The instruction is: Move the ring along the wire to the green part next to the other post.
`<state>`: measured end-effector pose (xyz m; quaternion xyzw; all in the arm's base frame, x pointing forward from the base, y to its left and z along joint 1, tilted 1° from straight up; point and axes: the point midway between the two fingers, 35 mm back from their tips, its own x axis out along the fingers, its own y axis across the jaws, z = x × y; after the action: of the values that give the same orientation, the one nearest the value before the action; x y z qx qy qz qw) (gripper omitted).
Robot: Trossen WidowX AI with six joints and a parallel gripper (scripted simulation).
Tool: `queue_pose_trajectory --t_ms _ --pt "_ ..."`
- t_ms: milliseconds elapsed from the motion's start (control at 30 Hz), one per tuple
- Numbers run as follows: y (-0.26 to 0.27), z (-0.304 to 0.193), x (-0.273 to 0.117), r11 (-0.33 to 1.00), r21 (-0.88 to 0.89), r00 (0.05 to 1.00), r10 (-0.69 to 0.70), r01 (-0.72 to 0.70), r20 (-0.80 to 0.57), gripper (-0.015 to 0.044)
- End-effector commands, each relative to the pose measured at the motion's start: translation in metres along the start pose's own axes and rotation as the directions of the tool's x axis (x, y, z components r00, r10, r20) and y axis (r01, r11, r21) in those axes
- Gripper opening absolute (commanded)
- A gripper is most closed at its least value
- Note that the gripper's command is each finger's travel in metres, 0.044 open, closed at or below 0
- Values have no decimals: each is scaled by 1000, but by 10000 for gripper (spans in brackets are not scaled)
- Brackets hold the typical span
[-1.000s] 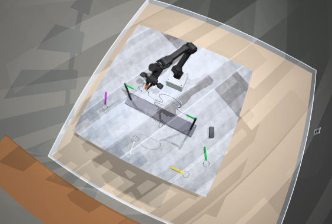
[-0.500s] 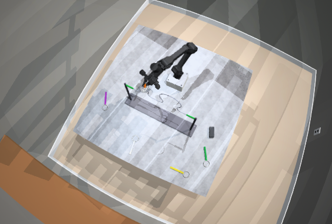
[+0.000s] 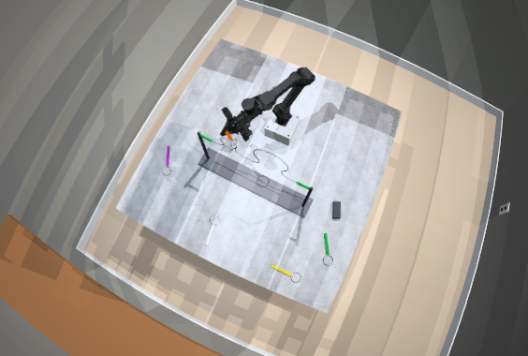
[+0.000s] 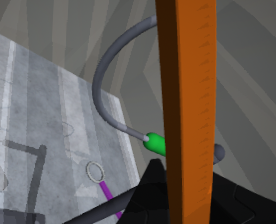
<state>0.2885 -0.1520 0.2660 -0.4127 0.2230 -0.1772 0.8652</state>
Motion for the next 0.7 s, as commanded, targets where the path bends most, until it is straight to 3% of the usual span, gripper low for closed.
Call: queue_pose_trajectory --t_ms 0,667 --pt "-6 -1 -1 995 -82 998 -57 57 11 -150" --pt "-38 8 -3 844 -439 951 -283 310 127 -150"
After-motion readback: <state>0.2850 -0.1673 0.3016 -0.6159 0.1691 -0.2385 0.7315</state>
